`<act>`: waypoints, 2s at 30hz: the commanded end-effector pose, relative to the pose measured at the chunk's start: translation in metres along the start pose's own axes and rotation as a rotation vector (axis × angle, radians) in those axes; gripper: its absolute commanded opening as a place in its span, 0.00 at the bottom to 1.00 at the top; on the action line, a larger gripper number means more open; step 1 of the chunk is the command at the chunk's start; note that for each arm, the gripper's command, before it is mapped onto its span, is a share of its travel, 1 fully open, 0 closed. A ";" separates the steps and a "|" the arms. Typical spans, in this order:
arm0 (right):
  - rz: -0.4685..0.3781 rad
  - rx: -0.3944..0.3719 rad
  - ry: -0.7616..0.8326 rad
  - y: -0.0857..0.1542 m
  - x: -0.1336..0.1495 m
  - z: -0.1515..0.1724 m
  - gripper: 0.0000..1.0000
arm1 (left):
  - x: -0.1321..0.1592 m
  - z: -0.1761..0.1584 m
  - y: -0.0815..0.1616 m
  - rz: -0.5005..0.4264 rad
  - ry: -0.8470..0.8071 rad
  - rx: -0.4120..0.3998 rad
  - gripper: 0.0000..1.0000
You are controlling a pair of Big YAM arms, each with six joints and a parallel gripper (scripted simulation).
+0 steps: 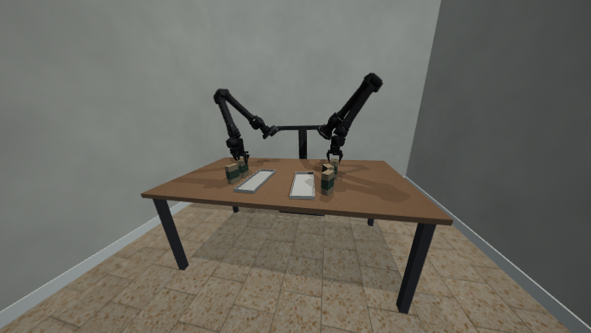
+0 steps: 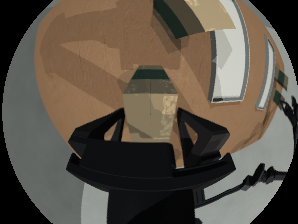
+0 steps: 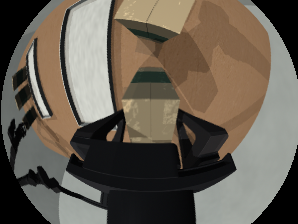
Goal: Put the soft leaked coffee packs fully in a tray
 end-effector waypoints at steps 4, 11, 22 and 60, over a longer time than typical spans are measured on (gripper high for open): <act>-0.020 -0.002 -0.004 0.003 -0.006 0.000 0.76 | -0.001 0.003 -0.011 -0.002 -0.003 -0.007 0.76; -0.020 -0.002 -0.004 0.003 -0.006 0.000 0.76 | -0.002 0.002 -0.006 -0.010 -0.003 -0.006 0.76; -0.020 -0.002 -0.004 0.003 -0.006 0.000 0.76 | -0.002 0.002 -0.006 -0.010 -0.003 -0.006 0.23; -0.024 -0.004 -0.009 0.090 -0.008 -0.001 0.76 | -0.002 -0.001 0.014 -0.016 -0.005 -0.006 0.23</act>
Point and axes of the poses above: on each arm, the point where the finger pads meet when closed, its own y axis back along the fingers, its own z axis across the jaws, x = y × z, the point moved 6 cm from there along y, back along the fingers, and after that the axes turned 12 degrees about -y, right-handed, at the moved point
